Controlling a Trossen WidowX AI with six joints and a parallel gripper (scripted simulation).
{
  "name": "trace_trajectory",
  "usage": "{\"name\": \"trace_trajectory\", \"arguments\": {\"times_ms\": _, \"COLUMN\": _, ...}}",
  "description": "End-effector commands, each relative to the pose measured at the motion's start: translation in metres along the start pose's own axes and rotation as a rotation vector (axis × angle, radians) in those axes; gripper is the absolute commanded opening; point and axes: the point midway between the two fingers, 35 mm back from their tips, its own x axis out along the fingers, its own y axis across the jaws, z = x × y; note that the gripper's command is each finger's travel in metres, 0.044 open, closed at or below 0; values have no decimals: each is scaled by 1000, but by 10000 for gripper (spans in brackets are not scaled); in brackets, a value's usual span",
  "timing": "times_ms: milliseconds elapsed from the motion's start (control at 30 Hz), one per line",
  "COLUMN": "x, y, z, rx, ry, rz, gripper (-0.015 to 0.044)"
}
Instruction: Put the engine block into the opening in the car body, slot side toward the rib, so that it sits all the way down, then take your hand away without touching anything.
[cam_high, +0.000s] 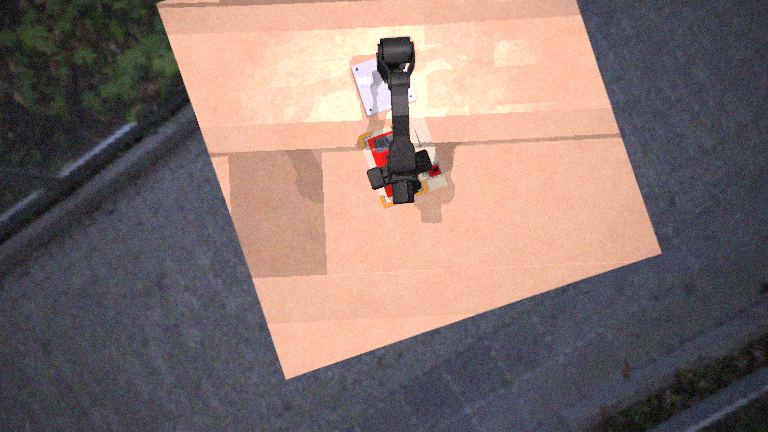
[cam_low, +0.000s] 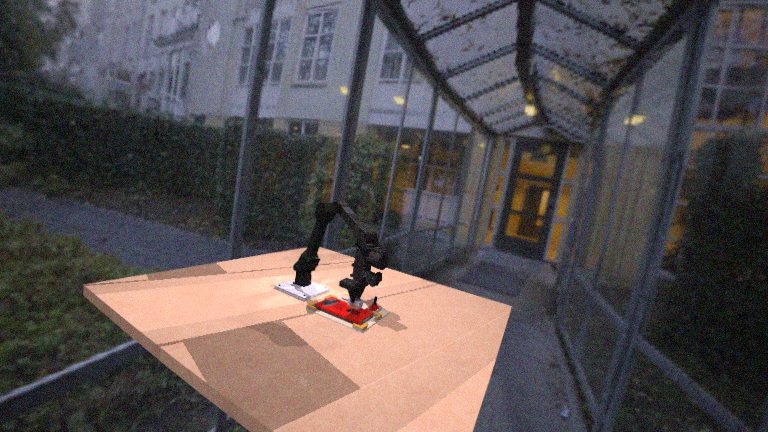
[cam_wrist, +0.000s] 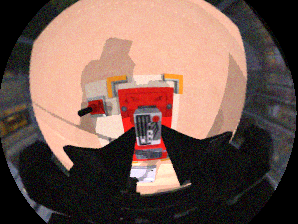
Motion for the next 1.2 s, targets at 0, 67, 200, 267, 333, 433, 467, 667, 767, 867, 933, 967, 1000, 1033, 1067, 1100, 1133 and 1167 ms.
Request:
{"name": "trace_trajectory", "arguments": {"times_ms": 0, "x": 1, "y": -1, "z": -1, "rx": 26, "ry": -1, "rz": 0, "gripper": 105}}
{"name": "trace_trajectory", "arguments": {"times_ms": 67, "x": 1, "y": -1, "z": -1, "rx": 30, "ry": -1, "rz": 0, "gripper": 157}}
{"name": "trace_trajectory", "arguments": {"times_ms": 200, "x": 1, "y": -1, "z": -1, "rx": 28, "ry": -1, "rz": 0, "gripper": 159}}
{"name": "trace_trajectory", "arguments": {"times_ms": 267, "x": 1, "y": -1, "z": -1, "rx": 19, "ry": -1, "rz": 0, "gripper": 159}}
{"name": "trace_trajectory", "arguments": {"times_ms": 333, "x": 1, "y": -1, "z": -1, "rx": 18, "ry": -1, "rz": 0, "gripper": 159}}
{"name": "trace_trajectory", "arguments": {"times_ms": 433, "x": 1, "y": -1, "z": -1, "rx": 18, "ry": -1, "rz": 0, "gripper": 159}}
{"name": "trace_trajectory", "arguments": {"times_ms": 467, "x": 1, "y": -1, "z": -1, "rx": 18, "ry": -1, "rz": 0, "gripper": 159}}
{"name": "trace_trajectory", "arguments": {"times_ms": 667, "x": 1, "y": -1, "z": 0, "rx": -14, "ry": -1, "rz": 0, "gripper": 159}}
{"name": "trace_trajectory", "arguments": {"times_ms": 767, "x": 1, "y": -1, "z": 0, "rx": -14, "ry": -1, "rz": 0, "gripper": 159}}
{"name": "trace_trajectory", "arguments": {"times_ms": 867, "x": 1, "y": -1, "z": 0, "rx": -14, "ry": -1, "rz": 0, "gripper": 159}}
{"name": "trace_trajectory", "arguments": {"times_ms": 933, "x": 1, "y": -1, "z": -1, "rx": -5, "ry": -1, "rz": 0, "gripper": 159}}
{"name": "trace_trajectory", "arguments": {"times_ms": 967, "x": 1, "y": -2, "z": -1, "rx": -1, "ry": -1, "rz": 0, "gripper": 159}}
{"name": "trace_trajectory", "arguments": {"times_ms": 1000, "x": 1, "y": -2, "z": -1, "rx": -1, "ry": -1, "rz": 0, "gripper": 159}}
{"name": "trace_trajectory", "arguments": {"times_ms": 1033, "x": 1, "y": -2, "z": -1, "rx": -1, "ry": -1, "rz": 0, "gripper": 159}}
{"name": "trace_trajectory", "arguments": {"times_ms": 1067, "x": 1, "y": -2, "z": -1, "rx": -1, "ry": -1, "rz": 0, "gripper": 159}}
{"name": "trace_trajectory", "arguments": {"times_ms": 1100, "x": 1, "y": -2, "z": -1, "rx": -1, "ry": -1, "rz": 0, "gripper": 159}}
{"name": "trace_trajectory", "arguments": {"times_ms": 1133, "x": 1, "y": -2, "z": -1, "rx": -1, "ry": -1, "rz": 0, "gripper": 159}}
{"name": "trace_trajectory", "arguments": {"times_ms": 1167, "x": 1, "y": -2, "z": -1, "rx": -1, "ry": -1, "rz": 0, "gripper": 159}}
